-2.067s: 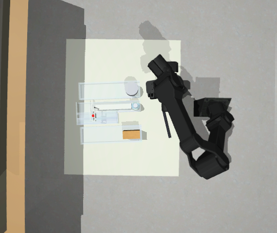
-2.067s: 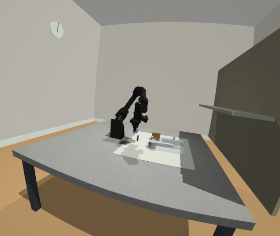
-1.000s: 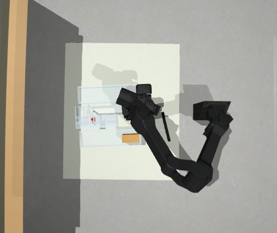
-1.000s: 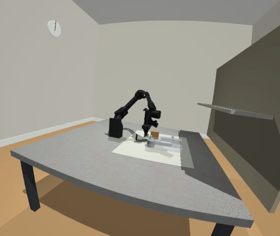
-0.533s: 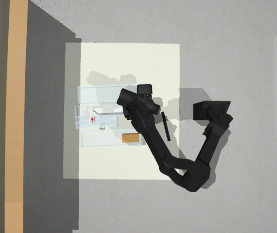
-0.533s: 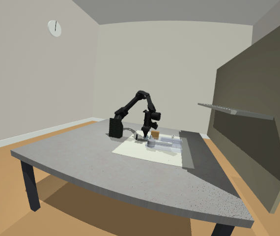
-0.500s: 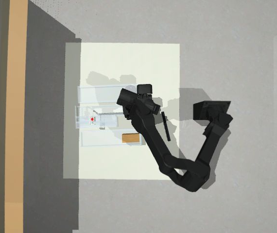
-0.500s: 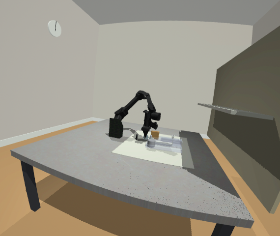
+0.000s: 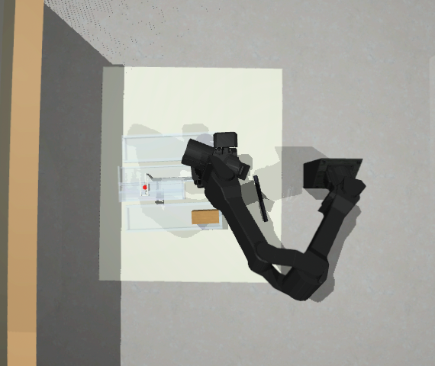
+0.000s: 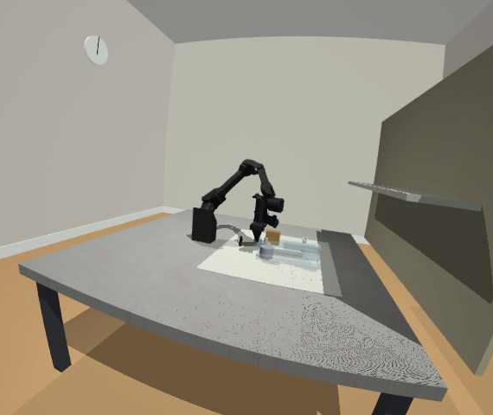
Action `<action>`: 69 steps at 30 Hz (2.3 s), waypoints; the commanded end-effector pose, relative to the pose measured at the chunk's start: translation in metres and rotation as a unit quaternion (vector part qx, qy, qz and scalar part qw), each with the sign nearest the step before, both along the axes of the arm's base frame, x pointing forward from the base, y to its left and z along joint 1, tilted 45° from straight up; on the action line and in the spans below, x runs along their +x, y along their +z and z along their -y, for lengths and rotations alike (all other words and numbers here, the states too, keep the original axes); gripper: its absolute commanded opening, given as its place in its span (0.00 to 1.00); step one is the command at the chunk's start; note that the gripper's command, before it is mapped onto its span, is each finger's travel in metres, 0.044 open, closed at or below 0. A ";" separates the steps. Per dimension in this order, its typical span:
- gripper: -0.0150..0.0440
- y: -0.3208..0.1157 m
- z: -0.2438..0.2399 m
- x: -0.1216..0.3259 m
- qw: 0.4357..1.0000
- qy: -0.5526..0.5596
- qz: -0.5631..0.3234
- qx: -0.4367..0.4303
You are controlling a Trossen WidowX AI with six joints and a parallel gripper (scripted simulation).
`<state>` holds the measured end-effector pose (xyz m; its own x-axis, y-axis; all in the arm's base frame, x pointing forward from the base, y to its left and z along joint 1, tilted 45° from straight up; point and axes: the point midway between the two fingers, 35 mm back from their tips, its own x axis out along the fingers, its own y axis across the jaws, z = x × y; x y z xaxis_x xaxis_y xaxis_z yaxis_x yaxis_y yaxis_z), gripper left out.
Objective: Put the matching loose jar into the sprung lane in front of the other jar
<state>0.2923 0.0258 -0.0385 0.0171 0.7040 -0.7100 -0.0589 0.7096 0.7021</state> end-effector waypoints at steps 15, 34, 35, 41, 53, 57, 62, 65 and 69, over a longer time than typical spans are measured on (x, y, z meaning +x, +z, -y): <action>0.25 0.001 0.000 0.009 1.000 -0.002 0.001 0.001; 0.25 0.001 0.000 0.015 1.000 -0.002 0.001 0.001; 0.25 0.001 0.000 0.016 1.000 -0.002 0.001 0.001; 0.25 0.002 0.000 0.018 1.000 -0.002 0.001 0.001; 0.25 0.002 0.001 0.022 1.000 -0.002 0.001 0.001; 0.25 0.002 0.001 0.023 1.000 -0.002 0.001 0.001; 0.25 0.002 0.001 0.025 1.000 -0.002 0.001 0.001; 0.25 0.003 0.001 0.026 1.000 -0.002 0.001 0.001; 0.25 0.003 0.001 0.027 1.000 -0.002 0.001 0.001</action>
